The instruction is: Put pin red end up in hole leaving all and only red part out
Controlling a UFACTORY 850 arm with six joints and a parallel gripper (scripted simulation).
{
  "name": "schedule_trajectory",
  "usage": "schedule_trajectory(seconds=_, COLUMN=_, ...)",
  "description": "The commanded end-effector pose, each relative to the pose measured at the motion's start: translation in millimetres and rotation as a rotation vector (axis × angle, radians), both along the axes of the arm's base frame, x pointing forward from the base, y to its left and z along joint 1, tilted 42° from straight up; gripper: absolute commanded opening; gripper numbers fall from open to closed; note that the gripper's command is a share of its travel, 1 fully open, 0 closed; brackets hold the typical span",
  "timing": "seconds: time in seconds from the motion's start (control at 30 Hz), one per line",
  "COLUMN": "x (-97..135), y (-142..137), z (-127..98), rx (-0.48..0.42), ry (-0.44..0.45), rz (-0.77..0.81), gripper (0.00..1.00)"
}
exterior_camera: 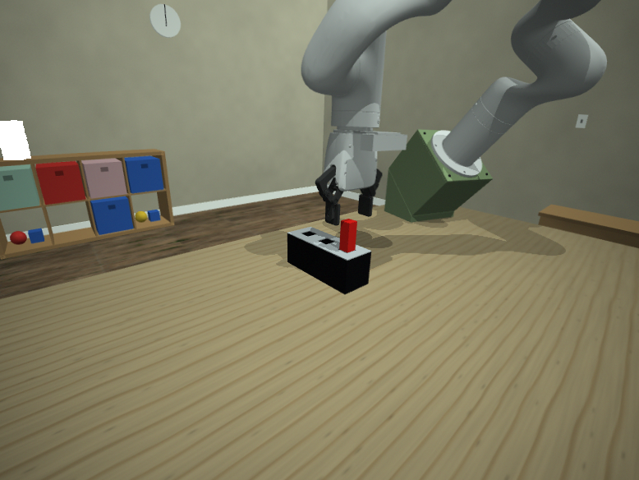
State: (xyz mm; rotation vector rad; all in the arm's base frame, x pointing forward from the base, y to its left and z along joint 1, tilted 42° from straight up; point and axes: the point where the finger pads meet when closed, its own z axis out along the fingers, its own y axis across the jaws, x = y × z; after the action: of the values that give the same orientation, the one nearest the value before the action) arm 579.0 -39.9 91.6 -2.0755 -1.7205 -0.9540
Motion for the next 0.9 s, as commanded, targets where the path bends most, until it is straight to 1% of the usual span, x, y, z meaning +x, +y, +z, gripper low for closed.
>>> schedule_trajectory(seconds=0.0, x=1, y=-1, z=1, rx=-0.001, ry=-0.002, rz=-0.001, gripper=1.0)
schedule_trajectory(seconds=0.17, x=1, y=-1, z=1, rx=-0.001, ry=-0.002, rz=-0.001, gripper=1.0)
schedule_trajectory(seconds=0.2, x=-4, y=-9, z=11, rx=-0.001, ry=-0.001, rz=-0.001, gripper=1.0)
schedule_trajectory(seconds=0.73, x=-4, y=-9, z=11, rx=-0.001, ry=-0.001, rz=-0.001, gripper=1.0)
schedule_trajectory(seconds=0.77, x=-19, y=-39, z=48, rx=0.0, ry=-0.001, rz=-0.001, gripper=1.0)
schedule_trajectory(seconds=0.87, x=-19, y=-39, z=48, rx=0.0, ry=-0.001, rz=-0.001, gripper=1.0)
